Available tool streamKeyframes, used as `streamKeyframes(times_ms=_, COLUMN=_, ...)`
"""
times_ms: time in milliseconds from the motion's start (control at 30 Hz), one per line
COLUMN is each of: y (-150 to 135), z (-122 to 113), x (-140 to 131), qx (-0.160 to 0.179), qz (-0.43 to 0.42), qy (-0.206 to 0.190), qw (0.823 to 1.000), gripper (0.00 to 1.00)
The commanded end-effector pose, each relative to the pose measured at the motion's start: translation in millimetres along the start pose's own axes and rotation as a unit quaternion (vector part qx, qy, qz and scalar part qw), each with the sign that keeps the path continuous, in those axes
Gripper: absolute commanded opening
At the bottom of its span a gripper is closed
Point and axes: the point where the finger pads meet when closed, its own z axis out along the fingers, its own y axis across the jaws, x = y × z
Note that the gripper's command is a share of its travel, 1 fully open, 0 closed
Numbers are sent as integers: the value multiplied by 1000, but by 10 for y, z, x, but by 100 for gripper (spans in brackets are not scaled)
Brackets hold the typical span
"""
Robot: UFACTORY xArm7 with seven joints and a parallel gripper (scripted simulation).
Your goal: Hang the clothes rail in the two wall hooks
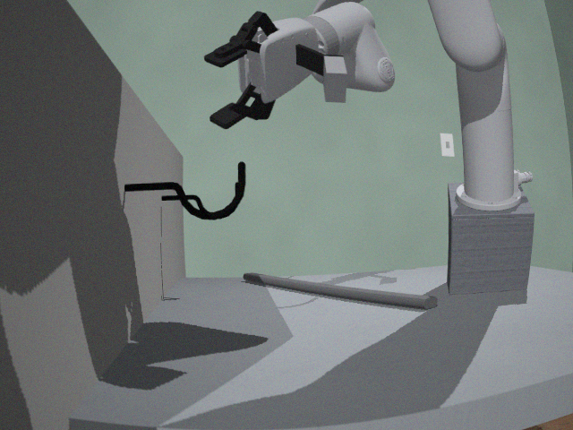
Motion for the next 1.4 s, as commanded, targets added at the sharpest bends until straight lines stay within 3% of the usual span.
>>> streamKeyframes(times_ms=0, y=3, z=-2, x=-9, qx=0, qz=-1, qy=-1, qw=1000, gripper=100)
streamKeyframes(times_ms=533, y=3, z=-2, x=-9, qx=0, qz=-1, qy=-1, qw=1000, gripper=100)
streamKeyframes(times_ms=667, y=-155, z=10, x=-131, qx=47, qz=39, qy=-26, qw=998, gripper=100)
streamKeyframes(times_ms=767, y=-250, z=17, x=-204, qx=50, qz=42, qy=-28, qw=998, gripper=100)
streamKeyframes(times_ms=900, y=-410, z=8, x=-324, qx=93, qz=84, qy=-55, qw=991, gripper=100)
streamKeyframes(times_ms=1100, y=-544, z=-6, x=-423, qx=106, qz=99, qy=-65, qw=987, gripper=100)
streamKeyframes(times_ms=1367, y=-833, z=-75, x=-639, qx=157, qz=160, qy=-106, qw=969, gripper=100)
